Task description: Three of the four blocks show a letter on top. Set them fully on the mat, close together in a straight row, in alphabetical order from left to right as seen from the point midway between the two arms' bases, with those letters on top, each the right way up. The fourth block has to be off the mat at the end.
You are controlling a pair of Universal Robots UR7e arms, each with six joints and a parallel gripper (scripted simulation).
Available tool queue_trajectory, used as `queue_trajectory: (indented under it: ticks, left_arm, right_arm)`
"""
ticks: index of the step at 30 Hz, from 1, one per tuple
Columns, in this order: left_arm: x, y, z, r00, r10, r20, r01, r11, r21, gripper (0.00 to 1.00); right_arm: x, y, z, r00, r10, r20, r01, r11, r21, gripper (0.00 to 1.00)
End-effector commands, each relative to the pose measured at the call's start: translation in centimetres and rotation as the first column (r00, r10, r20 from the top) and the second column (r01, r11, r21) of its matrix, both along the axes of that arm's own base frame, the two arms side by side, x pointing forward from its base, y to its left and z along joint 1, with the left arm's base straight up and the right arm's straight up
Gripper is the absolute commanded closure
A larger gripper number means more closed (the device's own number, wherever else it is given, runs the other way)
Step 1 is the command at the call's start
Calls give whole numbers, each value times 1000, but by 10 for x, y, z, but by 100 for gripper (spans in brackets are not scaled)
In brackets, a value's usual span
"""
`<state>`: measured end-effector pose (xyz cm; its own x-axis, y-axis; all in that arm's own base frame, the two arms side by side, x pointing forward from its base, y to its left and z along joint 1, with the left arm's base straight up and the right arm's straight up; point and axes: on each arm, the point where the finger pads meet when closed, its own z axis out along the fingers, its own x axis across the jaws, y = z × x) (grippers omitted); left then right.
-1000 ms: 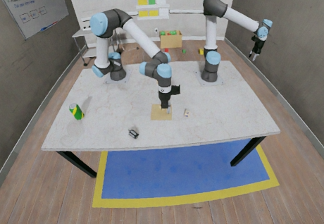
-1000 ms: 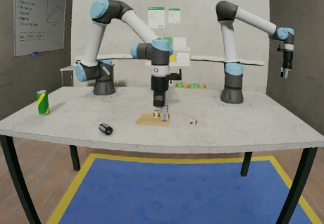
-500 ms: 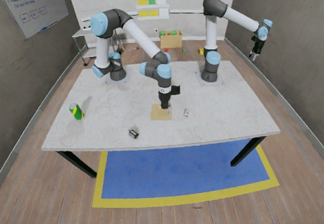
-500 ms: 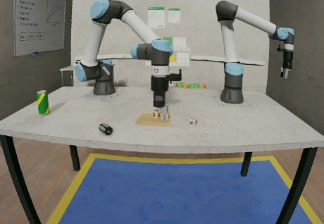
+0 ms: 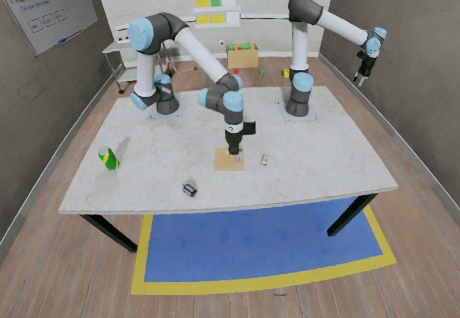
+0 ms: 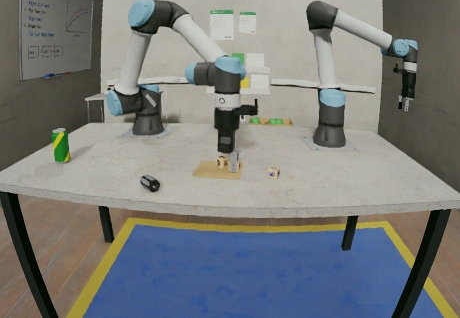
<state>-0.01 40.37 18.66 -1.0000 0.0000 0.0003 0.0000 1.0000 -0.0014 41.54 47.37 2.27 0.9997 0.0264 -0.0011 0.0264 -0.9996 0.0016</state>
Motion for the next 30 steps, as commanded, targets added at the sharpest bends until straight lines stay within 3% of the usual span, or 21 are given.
queue_trajectory:
  ticks: [1,29,30]
  left_arm:
    - [0,0,0,1000,0,0,0,1000,1,0]
    - [0,0,0,1000,0,0,0,1000,1,0]
    - [0,0,0,1000,0,0,0,1000,1,0]
  right_arm:
    - [0,0,1,1000,0,1,0,1000,2,43]
    - [0,0,1,1000,0,1,0,1000,2,43]
    - [0,0,1,1000,0,1,0,1000,2,37]
